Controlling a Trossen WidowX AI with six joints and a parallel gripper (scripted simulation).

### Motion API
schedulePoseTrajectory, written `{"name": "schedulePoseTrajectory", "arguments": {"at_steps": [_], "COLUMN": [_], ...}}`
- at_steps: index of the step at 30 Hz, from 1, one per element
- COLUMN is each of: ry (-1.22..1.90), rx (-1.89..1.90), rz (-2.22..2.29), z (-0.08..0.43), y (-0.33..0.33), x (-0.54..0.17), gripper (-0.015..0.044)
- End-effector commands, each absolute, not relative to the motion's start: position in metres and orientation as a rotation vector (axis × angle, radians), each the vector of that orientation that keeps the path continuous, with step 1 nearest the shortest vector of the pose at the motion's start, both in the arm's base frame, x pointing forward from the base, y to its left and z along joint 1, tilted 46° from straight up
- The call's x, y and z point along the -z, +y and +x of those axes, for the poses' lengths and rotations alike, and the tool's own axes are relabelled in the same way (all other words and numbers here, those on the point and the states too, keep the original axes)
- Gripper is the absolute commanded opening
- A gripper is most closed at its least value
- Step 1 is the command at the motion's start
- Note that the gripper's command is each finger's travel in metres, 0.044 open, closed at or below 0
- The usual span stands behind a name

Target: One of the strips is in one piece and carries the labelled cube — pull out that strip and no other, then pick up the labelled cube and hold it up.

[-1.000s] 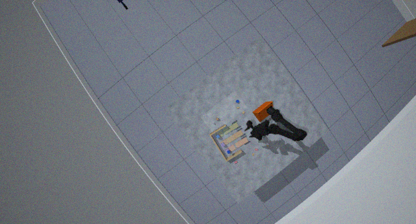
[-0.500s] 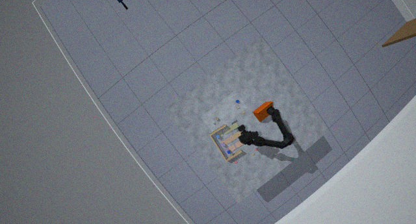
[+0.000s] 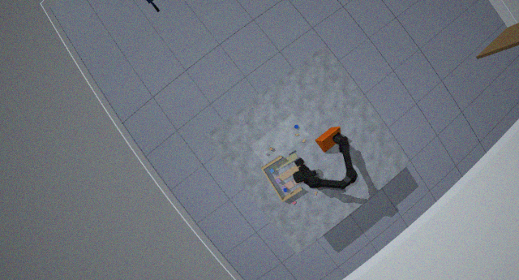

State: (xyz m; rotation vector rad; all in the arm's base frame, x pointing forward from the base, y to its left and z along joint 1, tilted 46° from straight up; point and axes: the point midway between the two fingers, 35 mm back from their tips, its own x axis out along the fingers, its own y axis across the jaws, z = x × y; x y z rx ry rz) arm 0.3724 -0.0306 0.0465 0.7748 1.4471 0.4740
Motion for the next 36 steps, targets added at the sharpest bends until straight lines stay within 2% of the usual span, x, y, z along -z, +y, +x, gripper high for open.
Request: {"name": "schedulePoseTrajectory", "arguments": {"at_steps": [1, 36], "ry": [1.462, 1.461], "rx": [-0.474, -0.477], "rz": [0.770, 0.772], "z": [0.373, 0.381], "y": [-0.025, 0.018], "x": [-0.040, -0.002], "gripper": [0.0000, 0.0000]}}
